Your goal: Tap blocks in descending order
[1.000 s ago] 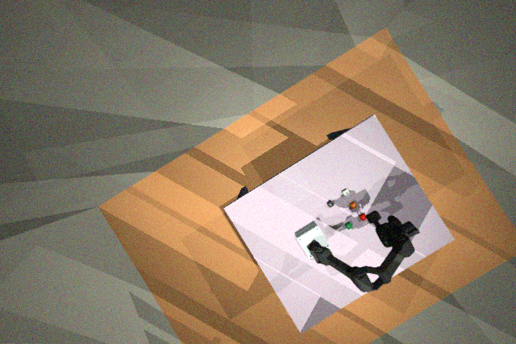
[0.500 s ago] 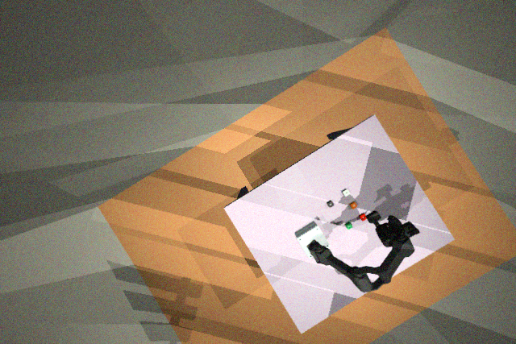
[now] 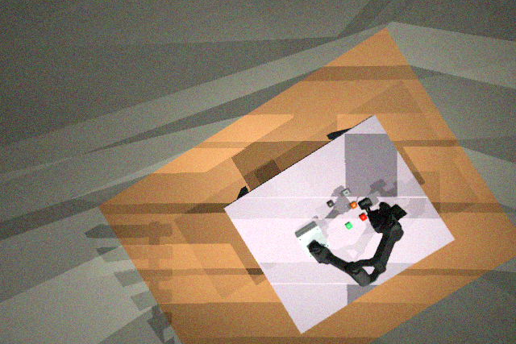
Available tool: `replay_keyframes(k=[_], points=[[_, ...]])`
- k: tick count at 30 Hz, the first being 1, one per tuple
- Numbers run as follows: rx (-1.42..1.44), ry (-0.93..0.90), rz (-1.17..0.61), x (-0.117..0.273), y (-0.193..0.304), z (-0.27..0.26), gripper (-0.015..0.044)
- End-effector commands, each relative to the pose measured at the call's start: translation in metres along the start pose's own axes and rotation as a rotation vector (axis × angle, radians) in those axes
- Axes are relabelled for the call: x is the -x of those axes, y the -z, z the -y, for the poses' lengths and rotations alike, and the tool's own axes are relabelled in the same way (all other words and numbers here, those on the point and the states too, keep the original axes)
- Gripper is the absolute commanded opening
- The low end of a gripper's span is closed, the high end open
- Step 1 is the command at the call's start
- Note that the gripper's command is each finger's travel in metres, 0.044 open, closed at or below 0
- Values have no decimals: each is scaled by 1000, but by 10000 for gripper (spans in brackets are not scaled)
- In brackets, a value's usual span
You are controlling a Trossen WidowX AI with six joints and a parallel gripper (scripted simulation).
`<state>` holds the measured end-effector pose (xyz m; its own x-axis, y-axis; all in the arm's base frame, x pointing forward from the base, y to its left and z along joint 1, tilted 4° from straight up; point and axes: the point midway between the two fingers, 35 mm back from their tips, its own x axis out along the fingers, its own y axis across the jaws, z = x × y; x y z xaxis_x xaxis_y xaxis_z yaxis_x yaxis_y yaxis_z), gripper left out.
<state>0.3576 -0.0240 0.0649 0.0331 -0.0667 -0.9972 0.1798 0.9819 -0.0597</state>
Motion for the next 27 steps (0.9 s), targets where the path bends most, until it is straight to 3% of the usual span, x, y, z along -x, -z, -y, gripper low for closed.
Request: replay_keyframes(k=[1,11,27], points=[[-9,5,-28,-57,7,1,269],[-9,6,-28,-70,9,1,20],[-9,6,-28,-79,9,1,20]])
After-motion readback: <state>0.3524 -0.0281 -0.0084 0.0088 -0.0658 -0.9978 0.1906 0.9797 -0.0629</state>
